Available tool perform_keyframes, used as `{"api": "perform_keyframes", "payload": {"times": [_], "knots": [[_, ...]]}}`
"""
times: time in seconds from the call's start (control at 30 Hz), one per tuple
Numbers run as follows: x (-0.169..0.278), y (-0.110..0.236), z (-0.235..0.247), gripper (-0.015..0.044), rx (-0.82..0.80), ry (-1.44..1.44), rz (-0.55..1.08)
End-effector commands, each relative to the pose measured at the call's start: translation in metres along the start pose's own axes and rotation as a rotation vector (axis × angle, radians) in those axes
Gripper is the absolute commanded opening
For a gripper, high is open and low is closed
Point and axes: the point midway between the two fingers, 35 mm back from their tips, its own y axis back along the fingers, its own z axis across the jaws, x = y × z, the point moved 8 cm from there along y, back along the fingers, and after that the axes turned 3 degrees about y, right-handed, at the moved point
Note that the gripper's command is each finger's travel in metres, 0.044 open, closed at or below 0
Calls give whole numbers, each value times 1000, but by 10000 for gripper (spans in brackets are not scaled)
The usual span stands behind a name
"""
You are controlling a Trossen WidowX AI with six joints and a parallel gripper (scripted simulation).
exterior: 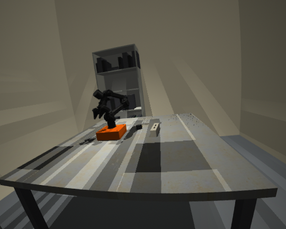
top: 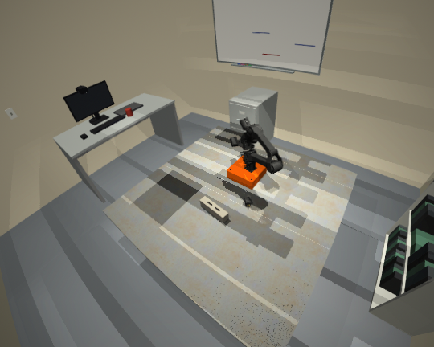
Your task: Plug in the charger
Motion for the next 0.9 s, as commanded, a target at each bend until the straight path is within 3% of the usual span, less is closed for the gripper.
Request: {"api": "perform_keyframes", "payload": {"times": [0.0, 0.87], "knots": [[0, 0, 0, 426, 2, 2, -1], [15, -8, -31, 440, 167, -15, -142]]}}
